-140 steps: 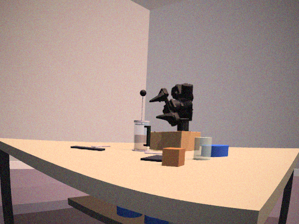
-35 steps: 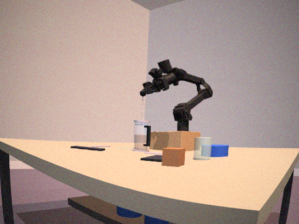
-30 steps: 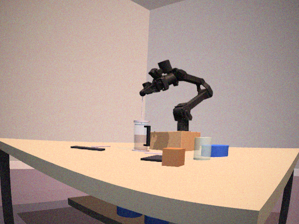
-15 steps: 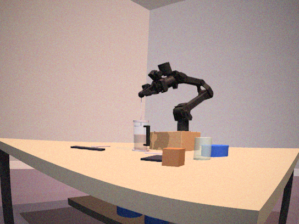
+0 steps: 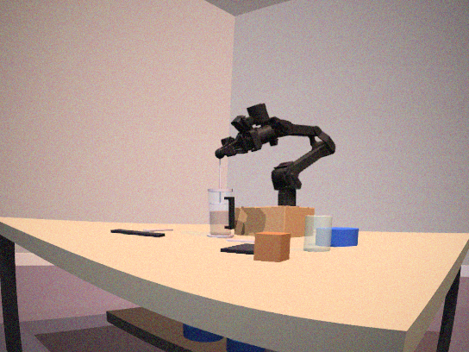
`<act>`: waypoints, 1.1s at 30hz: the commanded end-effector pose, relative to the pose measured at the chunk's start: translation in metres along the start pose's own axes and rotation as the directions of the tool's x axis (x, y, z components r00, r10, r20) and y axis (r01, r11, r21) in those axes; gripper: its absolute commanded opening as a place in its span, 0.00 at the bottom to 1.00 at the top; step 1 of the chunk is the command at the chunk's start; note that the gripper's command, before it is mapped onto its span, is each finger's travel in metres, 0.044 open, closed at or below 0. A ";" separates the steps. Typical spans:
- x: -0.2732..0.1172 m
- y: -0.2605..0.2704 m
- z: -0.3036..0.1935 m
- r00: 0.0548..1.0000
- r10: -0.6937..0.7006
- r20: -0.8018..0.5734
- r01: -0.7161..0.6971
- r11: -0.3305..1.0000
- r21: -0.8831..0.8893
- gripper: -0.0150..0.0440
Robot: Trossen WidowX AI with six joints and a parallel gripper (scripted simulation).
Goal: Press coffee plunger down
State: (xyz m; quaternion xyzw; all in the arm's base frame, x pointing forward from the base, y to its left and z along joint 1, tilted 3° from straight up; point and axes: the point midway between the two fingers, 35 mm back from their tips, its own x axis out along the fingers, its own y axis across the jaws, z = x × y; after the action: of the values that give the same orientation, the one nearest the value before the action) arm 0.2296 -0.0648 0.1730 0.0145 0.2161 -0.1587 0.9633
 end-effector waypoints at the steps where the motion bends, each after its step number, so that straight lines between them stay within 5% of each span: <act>1: 0.011 0.001 -0.029 0.997 0.003 -0.072 -0.004 1.000 -0.011 0.47; 33: 0.044 -0.001 -0.064 0.998 0.003 -0.070 -0.003 1.000 -0.012 0.47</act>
State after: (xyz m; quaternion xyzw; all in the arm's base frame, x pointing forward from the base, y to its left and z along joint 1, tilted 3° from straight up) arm 0.2455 -0.0729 0.1270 0.0137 0.2088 -0.1579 0.9650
